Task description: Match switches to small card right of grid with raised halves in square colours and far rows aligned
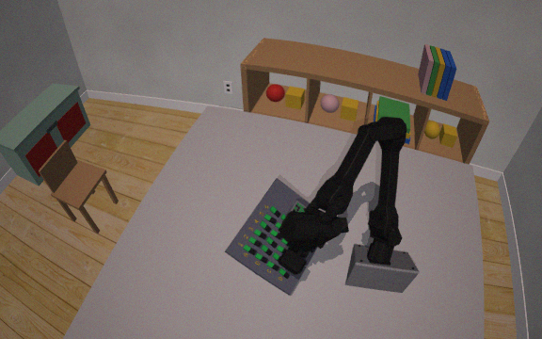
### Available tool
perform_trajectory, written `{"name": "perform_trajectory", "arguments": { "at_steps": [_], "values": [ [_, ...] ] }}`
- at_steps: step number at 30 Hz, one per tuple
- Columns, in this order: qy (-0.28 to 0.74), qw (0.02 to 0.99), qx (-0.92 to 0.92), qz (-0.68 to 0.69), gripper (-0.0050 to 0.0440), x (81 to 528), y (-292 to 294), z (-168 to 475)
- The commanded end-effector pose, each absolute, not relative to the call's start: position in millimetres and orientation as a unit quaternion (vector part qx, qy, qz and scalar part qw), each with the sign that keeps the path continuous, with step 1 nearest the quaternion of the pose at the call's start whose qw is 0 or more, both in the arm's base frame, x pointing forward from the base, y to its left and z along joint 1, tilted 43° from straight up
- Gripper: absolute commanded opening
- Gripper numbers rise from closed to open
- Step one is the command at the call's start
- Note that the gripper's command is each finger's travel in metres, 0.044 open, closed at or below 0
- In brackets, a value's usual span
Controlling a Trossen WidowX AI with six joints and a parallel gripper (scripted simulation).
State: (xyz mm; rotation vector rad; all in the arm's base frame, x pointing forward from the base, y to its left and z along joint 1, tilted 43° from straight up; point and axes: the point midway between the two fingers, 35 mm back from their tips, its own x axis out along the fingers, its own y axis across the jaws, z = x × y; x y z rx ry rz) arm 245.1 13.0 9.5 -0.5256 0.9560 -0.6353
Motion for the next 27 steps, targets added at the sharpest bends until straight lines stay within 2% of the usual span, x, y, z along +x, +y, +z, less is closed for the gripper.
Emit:
{"name": "perform_trajectory", "arguments": {
  "at_steps": [1, 27],
  "values": [
    [0.447, 0.806, -0.250, -0.298, 0.0000, 244.1, 8.9, 7.2],
    [0.447, 0.806, -0.250, -0.298, 0.0000, 253.6, -7.9, -6.7]
  ]
}}
